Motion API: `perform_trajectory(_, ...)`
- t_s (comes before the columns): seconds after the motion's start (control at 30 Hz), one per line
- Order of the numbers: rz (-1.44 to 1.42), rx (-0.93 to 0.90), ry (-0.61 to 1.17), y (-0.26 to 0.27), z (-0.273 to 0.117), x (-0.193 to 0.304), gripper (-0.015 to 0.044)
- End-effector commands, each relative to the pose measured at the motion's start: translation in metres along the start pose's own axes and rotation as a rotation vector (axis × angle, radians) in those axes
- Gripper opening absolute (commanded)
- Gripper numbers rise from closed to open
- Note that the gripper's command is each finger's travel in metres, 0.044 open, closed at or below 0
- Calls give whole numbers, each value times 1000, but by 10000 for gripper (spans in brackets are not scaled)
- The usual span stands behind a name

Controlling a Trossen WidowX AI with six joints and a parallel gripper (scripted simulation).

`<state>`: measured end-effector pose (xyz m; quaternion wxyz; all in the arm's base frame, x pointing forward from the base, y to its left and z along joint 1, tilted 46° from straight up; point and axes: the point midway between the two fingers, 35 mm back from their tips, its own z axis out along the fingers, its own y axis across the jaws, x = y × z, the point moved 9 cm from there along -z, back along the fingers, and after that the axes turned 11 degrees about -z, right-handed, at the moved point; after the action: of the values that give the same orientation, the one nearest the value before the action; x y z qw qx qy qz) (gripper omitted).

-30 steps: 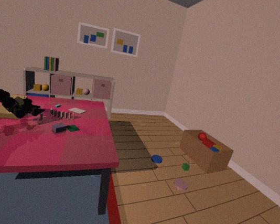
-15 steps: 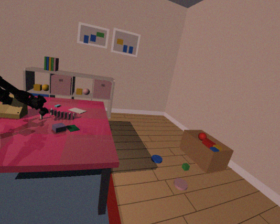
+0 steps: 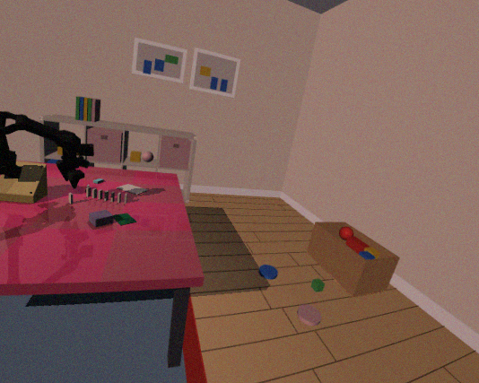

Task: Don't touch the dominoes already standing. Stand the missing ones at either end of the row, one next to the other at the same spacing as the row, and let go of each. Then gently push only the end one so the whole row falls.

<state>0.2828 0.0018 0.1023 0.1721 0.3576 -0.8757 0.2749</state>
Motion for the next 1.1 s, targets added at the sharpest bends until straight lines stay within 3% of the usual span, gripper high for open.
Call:
perform_trajectory(0.0, -11, 101, 91, 4, -12, -6, 440)
perform_trajectory(0.23, -11, 101, 90, 4, -11, -6, 440)
perform_trajectory(0.5, -10, 103, 93, -3, 51, 0, 440)
perform_trajectory(1.03, -10, 104, 94, -4, 67, 2, 440)
perform_trajectory(1.07, -10, 104, 94, -4, 67, 2, 414)
